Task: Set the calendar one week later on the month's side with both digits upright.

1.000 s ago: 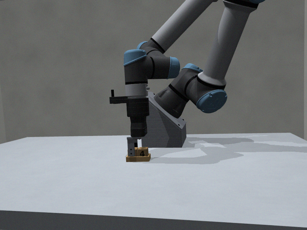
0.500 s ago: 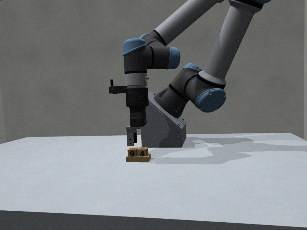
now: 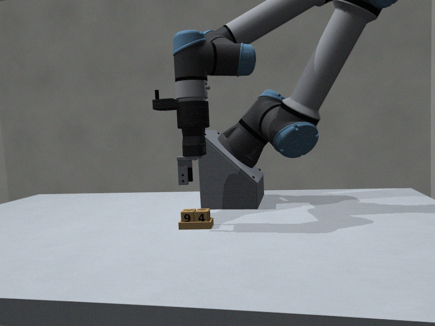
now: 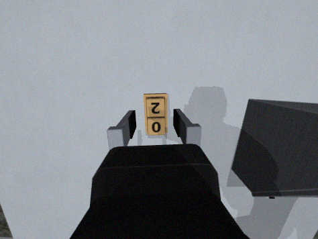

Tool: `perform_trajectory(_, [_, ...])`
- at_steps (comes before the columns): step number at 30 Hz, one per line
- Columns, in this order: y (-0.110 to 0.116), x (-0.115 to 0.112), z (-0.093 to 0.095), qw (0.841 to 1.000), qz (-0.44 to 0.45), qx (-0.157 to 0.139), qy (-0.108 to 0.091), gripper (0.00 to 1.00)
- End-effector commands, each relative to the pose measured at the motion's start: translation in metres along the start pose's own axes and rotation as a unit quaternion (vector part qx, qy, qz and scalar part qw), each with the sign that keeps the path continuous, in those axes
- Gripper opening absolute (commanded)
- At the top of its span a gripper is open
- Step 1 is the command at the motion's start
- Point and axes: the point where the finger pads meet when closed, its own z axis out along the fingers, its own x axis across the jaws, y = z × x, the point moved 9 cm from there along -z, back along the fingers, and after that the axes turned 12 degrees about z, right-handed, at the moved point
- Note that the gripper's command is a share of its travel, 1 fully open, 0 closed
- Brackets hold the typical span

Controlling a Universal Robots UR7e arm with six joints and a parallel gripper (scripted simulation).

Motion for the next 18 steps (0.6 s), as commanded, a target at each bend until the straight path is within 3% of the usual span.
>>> perform_trajectory(1, [-0.0004,0.0005,-0.0049,1.000,0.000,-0.001,0.001,1.00])
perform_trajectory(18, [0.0002,0.0013,-0.0032,1.000,0.001,-0.002,0.002,1.00])
